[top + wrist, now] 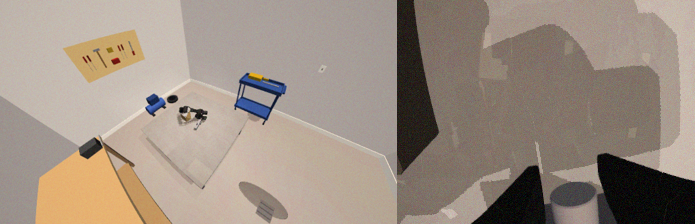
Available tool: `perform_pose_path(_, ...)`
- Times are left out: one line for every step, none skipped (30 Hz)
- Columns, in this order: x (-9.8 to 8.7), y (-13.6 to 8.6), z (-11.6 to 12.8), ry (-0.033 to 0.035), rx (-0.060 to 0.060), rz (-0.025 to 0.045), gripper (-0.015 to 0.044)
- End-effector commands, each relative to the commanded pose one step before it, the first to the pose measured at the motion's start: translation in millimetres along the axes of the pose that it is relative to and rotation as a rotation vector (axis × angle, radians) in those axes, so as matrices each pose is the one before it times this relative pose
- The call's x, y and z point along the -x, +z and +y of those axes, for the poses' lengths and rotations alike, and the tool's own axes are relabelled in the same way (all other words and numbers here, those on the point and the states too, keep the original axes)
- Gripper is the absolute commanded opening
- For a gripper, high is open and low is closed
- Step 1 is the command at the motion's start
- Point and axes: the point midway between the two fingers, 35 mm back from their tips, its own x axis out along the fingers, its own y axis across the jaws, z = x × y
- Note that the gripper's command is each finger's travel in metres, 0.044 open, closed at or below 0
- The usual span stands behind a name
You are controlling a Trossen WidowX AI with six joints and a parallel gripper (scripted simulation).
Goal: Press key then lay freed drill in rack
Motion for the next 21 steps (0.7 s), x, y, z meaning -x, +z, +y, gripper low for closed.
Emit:
perform_pose_path(0.13,-0.06,-0.26,-0.00043,-0.0007,-0.00021,0.0040)
perform_pose_path(0.00,0.00,0.00,0.00000,0.0000,0.00000,0.0033)
perform_pose_path(0.00,0.00,0.00,0.00000,0.0000,0.00000,0.0026)
perform_pose_path(0.00,0.00,0.00,0.00000,0.0000,0.00000,0.0020)
perform_pose_path(0.00,0.00,0.00,0.00000,0.0000,0.00000,0.0013)
perform_pose_path(0.00,0.00,0.00,0.00000,0.0000,0.00000,0.0006)
perform_pose_path(0.00,0.00,0.00,0.00000,0.0000,0.00000,0.0000)
perform_pose_path(0.00,0.00,0.00,0.00000,0.0000,0.00000,0.0000)
perform_pose_path(-0.01,0.46,0.13,0.00081,0.0014,0.00093,0.0000)
perform_pose_path(-0.02,1.09,0.28,0.00176,0.0031,0.00199,0.0000)
perform_pose_path(-0.02,1.21,0.28,0.00172,0.0030,0.00197,0.0000)
perform_pose_path(-0.03,1.42,0.25,0.00153,0.0027,0.00177,0.0000)
perform_pose_path(-0.02,0.88,0.07,0.00043,0.0008,0.00050,0.0000)
perform_pose_path(-0.03,0.75,0.01,0.00010,0.0002,0.00010,0.0000)
perform_pose_path(-0.05,0.80,0.00,0.00002,0.0001,0.00001,0.0000)
perform_pose_path(-0.06,0.88,-0.01,-0.00001,0.0000,-0.00003,0.0000)
perform_pose_path(-0.07,0.93,-0.02,-0.00002,0.0000,-0.00004,0.0000)
perform_pose_path(-0.08,0.97,-0.02,-0.00003,0.0000,-0.00005,0.0000)
perform_pose_path(-0.08,1.01,-0.02,-0.00003,0.0000,-0.00005,0.0000)
perform_pose_path(-0.08,1.05,-0.02,-0.00003,0.0000,-0.00005,0.0000)
perform_pose_path(-0.07,1.08,-0.02,-0.00003,0.0000,-0.00006,0.0000)
